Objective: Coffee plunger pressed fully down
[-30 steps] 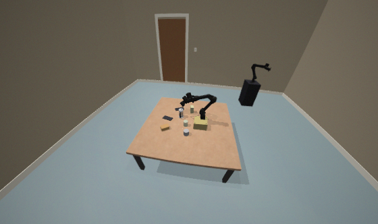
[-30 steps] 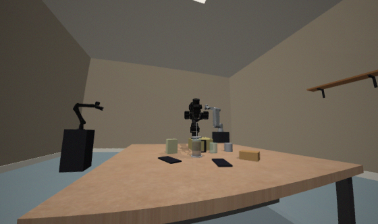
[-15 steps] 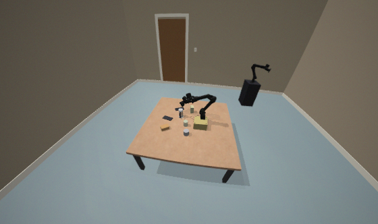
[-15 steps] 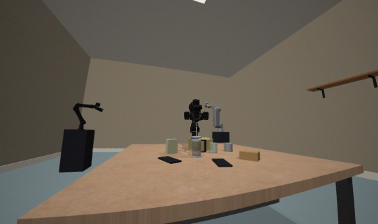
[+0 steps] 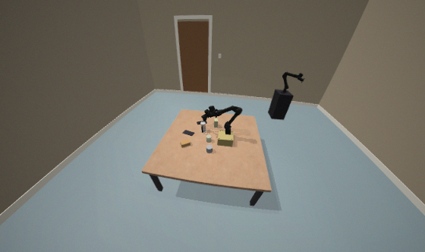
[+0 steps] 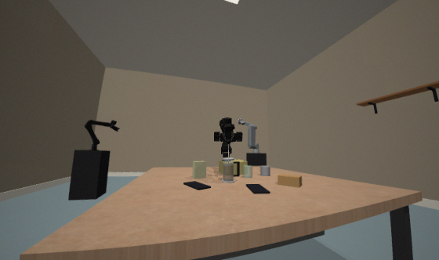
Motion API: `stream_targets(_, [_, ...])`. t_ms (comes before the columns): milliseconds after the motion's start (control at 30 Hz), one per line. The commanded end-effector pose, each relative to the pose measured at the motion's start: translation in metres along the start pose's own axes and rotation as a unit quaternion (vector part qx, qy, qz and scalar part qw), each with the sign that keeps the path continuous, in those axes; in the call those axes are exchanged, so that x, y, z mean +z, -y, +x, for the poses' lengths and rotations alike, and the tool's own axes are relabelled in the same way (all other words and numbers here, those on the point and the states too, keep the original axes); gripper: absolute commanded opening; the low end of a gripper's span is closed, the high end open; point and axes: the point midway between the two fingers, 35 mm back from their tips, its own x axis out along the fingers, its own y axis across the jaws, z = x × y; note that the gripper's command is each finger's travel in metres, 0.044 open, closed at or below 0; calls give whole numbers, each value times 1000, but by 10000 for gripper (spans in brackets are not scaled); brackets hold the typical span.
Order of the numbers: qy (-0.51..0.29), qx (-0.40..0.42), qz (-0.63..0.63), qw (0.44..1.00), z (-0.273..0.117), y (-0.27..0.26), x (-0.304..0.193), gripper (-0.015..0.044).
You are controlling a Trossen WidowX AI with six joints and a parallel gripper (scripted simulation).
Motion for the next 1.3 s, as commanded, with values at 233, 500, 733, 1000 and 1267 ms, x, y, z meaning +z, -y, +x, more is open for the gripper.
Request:
stream_targets(233, [-28, 2, -4, 1000, 15, -1, -33, 116])
stream_targets(500, [-28, 2, -4, 1000, 22, 0, -44, 116])
stream_targets(733, [-28, 2, -4, 1000, 30, 0, -53, 116])
stream_targets(1000, [-28, 2, -4, 1000, 40, 1, -60, 116])
stream_targets(1267, [-27, 2, -4, 1000, 47, 1, -57, 116])
